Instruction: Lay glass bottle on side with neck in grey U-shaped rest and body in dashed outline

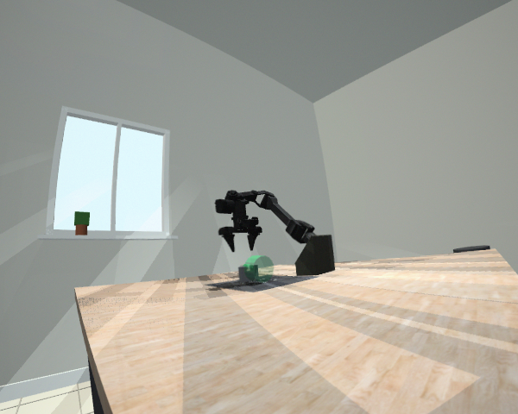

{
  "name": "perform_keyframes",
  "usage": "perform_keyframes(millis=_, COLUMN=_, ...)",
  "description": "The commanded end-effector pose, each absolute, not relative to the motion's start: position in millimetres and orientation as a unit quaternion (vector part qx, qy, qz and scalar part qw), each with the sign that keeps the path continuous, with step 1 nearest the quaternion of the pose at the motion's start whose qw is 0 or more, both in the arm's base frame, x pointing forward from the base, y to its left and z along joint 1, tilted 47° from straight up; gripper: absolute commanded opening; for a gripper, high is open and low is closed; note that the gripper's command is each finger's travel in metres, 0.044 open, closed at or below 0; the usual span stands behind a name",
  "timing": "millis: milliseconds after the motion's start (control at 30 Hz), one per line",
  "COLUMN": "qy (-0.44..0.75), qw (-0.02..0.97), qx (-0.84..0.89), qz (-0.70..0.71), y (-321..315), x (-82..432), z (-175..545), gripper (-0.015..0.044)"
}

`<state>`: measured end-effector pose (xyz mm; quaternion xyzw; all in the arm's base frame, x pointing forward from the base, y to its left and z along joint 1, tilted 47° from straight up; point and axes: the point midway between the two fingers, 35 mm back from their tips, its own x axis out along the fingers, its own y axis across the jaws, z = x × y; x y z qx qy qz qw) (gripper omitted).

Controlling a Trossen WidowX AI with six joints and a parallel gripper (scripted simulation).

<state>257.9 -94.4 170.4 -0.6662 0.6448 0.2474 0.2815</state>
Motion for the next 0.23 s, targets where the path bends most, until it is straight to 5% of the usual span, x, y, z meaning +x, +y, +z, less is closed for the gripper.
perform_keyframes(millis=0, qy=0.646, qw=0.279, qx=-0.669, qz=0.240, y=-83.7, x=257.8, z=179.4, gripper=0.0440)
perform_keyframes(millis=200, qy=0.646, qw=0.279, qx=-0.669, qz=0.240, y=-82.2, x=257.6, z=180.3, gripper=0.0440)
